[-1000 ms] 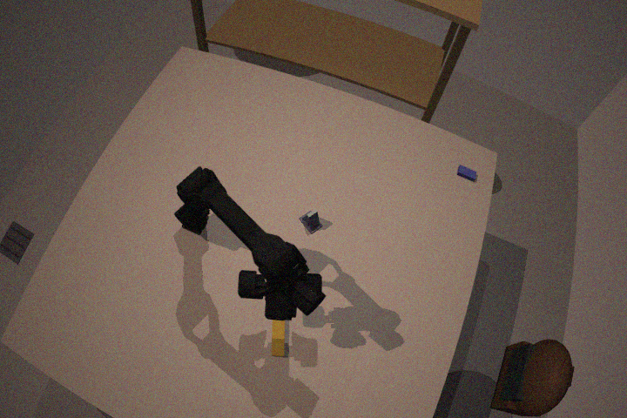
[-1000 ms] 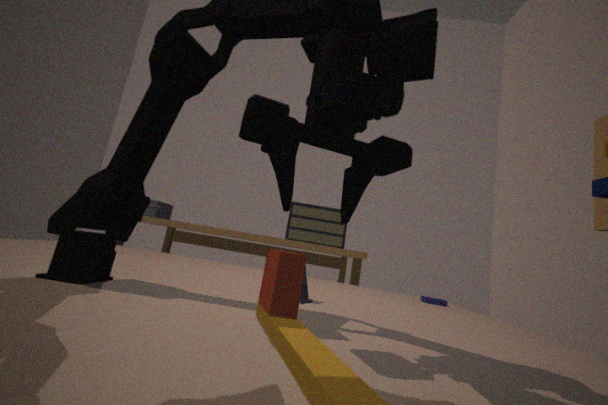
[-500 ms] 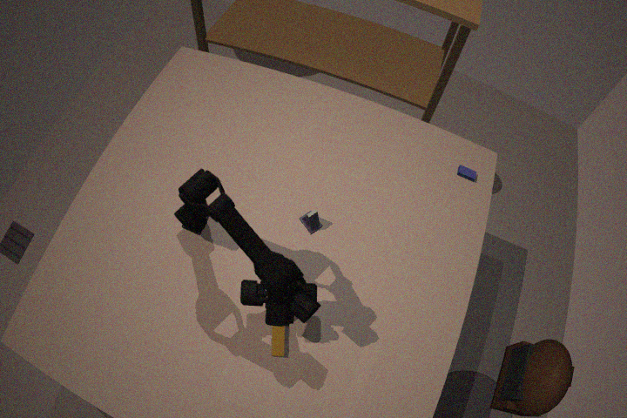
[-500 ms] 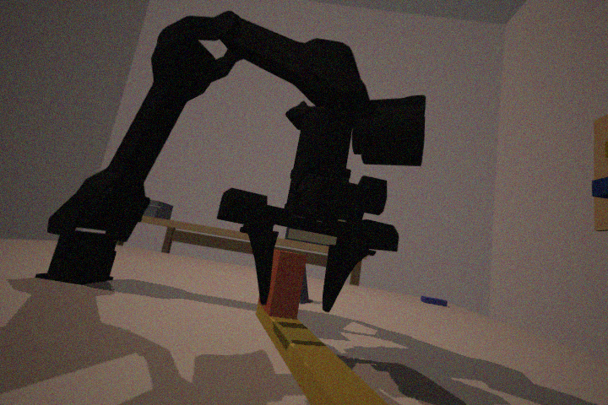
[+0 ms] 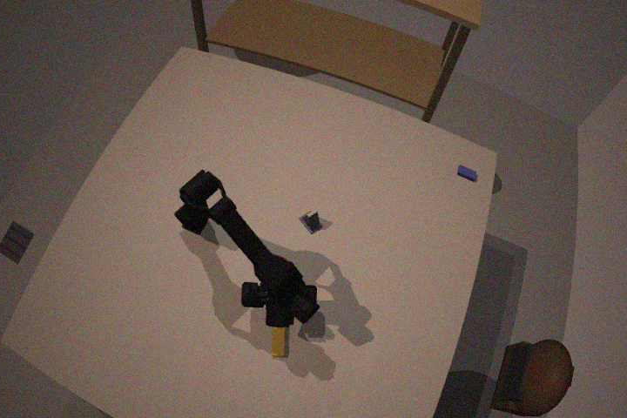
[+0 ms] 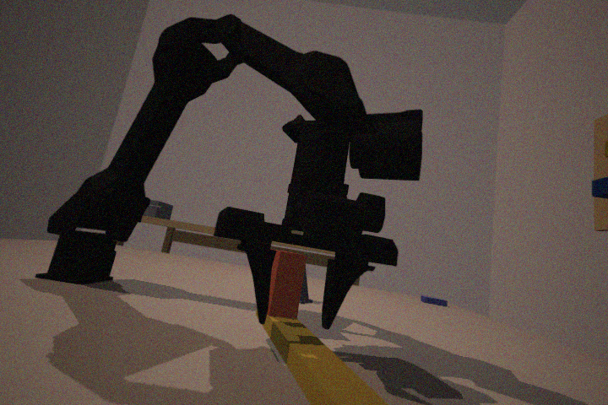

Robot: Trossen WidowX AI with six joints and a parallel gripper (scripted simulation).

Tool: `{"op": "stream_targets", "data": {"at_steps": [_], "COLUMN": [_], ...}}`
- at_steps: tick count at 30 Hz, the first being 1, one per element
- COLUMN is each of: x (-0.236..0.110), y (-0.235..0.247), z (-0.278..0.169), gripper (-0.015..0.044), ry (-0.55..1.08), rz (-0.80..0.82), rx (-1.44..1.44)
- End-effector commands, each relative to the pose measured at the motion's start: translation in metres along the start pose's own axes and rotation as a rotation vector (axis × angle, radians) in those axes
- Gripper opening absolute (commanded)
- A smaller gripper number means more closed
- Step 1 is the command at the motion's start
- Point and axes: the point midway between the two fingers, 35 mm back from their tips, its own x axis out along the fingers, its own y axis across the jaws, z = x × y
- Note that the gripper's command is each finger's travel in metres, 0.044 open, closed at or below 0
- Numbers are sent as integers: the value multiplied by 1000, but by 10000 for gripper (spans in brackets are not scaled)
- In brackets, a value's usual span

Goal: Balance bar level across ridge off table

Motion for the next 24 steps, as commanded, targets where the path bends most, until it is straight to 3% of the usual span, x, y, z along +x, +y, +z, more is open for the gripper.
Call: {"op": "stream_targets", "data": {"at_steps": [1, 18, 24], "x": [8, 13, 13], "y": [0, 0, -1], "z": [-1, -2, -1], "gripper": [315, 315, 158], "ry": [9, 9, 5], "rz": [-1, -1, -5], "rx": [-4, -4, 0]}}
